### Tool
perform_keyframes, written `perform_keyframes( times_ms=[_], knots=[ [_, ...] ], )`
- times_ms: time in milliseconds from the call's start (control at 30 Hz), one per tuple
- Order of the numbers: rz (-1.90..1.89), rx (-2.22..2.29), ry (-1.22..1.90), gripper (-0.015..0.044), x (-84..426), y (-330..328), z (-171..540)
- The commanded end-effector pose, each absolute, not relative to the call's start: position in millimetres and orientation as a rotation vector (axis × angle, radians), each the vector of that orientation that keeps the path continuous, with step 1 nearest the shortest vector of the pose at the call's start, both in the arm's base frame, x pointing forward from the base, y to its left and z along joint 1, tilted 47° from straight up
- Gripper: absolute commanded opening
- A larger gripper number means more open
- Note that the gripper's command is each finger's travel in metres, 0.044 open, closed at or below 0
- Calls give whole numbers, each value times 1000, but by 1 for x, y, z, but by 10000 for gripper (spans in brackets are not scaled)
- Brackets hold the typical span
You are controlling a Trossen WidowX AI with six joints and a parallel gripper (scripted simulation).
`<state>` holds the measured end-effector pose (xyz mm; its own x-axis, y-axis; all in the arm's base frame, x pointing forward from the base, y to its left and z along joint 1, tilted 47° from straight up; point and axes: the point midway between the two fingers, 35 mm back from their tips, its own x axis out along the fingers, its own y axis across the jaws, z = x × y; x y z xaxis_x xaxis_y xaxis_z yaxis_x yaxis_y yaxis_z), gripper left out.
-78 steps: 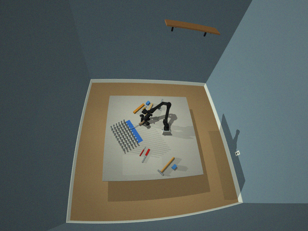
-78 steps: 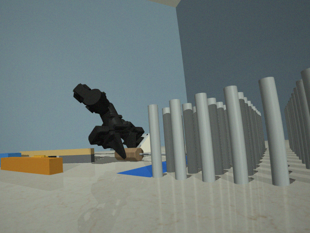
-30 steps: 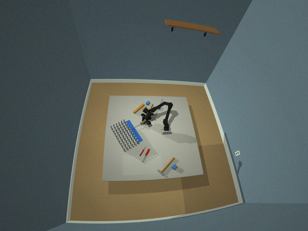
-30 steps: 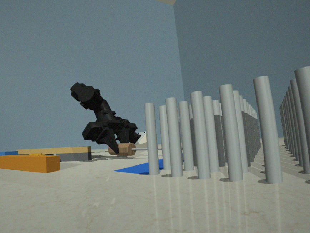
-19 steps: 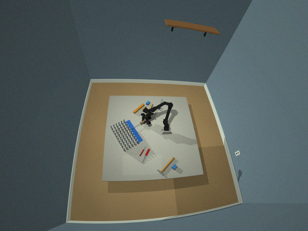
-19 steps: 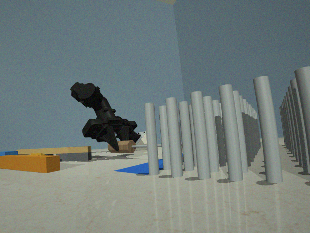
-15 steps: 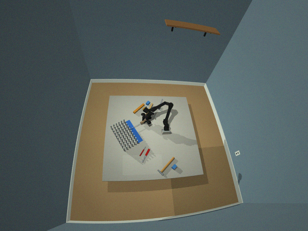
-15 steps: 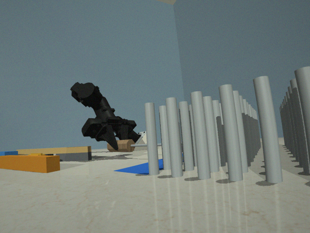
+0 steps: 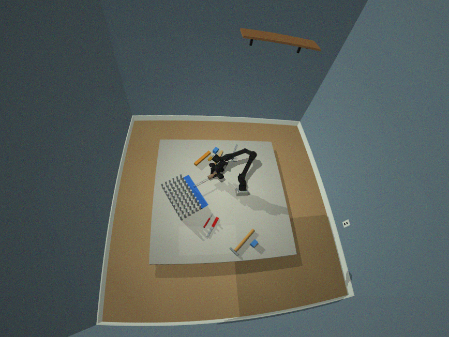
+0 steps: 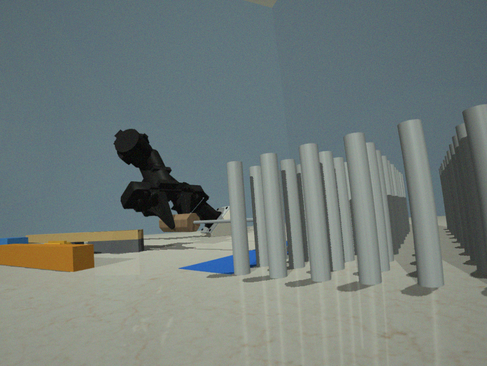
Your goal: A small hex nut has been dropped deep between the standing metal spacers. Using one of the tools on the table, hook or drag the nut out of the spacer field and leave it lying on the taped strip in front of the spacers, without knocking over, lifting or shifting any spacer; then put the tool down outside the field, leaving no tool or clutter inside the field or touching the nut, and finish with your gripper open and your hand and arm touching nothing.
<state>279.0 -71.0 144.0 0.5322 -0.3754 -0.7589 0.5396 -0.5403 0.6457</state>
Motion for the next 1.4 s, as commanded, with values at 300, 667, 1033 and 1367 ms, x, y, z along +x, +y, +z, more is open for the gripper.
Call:
perform_keyframes(
  times_ms=[300, 667, 1033, 1367],
  knots=[
    [-1175, 1809, 142, 0, 285, -28, 184],
    [-1167, 1808, 135, 0, 280, 10, 219],
    [-1161, 1774, 221, 0, 292, 37, 207],
    [-1136, 1708, 380, 0, 310, 97, 178]
  ],
)
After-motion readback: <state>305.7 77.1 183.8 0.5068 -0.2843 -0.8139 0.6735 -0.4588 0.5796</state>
